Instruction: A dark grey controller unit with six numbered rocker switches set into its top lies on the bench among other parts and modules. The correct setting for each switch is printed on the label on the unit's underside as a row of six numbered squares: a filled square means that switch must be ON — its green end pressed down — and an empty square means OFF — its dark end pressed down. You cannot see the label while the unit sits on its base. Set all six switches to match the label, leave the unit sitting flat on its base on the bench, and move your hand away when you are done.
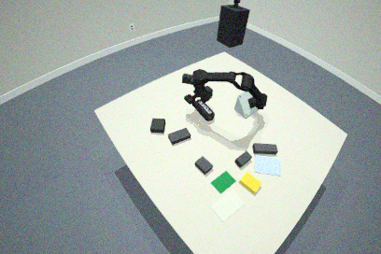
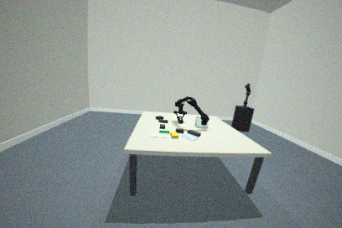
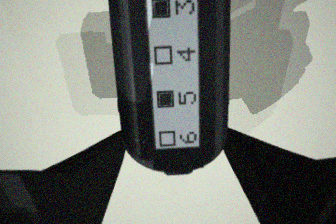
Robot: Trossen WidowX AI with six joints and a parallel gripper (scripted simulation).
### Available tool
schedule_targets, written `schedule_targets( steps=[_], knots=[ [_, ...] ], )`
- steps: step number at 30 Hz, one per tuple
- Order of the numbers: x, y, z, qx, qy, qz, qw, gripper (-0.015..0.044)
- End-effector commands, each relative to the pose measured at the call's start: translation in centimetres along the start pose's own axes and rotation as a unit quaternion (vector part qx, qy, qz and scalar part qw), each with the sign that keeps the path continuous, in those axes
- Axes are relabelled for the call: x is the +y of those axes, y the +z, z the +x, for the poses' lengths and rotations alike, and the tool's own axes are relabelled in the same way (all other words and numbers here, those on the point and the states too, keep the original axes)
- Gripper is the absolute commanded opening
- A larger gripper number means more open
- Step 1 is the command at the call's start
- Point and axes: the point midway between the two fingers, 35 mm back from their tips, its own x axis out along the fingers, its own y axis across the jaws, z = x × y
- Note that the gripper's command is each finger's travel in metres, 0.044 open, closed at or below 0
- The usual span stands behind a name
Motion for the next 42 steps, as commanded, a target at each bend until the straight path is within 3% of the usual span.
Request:
schedule_targets(
  steps=[1, 34, 38, 42],
  knots=[
    [0.0, 0.1, 0.4, -0.004, -0.001, 0.002, 1.0, 0.0338],
    [0.0, -0.4, 2.0, 0.0, 0.0, 0.0, 1.0, 0.0338],
    [0.0, -0.4, 2.1, -0.001, 0.001, 0.0, 1.0, 0.044],
    [0.0, -0.4, 2.1, -0.001, 0.001, 0.0, 1.0, 0.044]
  ],
)
